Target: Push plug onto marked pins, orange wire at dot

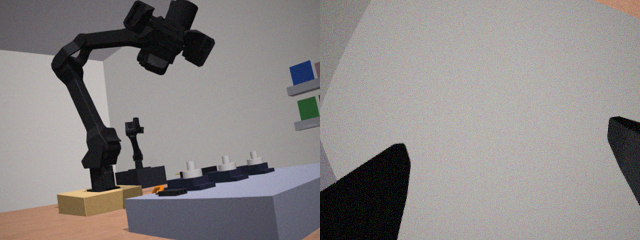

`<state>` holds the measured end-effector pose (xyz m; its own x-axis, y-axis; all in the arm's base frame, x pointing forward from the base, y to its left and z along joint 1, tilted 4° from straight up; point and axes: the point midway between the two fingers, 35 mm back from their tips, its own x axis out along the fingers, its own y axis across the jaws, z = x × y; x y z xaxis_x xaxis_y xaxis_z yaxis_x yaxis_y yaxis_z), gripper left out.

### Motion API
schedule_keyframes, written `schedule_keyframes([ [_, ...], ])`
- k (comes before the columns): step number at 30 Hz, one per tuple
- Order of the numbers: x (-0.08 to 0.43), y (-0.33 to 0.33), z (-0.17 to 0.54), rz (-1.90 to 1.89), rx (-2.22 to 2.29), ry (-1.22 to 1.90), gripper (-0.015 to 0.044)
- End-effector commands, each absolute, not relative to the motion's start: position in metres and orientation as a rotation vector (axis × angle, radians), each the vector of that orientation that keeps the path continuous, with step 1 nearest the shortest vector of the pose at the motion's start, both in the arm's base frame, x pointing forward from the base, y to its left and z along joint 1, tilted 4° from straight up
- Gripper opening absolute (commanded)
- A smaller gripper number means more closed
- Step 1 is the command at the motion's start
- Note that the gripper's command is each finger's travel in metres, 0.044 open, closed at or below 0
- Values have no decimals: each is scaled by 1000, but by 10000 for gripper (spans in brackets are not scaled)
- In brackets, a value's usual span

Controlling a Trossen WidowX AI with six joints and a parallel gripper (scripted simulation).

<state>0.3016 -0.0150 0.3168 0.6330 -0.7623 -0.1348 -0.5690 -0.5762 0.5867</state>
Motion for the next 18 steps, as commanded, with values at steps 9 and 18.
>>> schedule_keyframes([
  [9,305,-17,314,-563,2290,-947,164],
  [18,310,-19,309,-618,2158,-773,115],
])
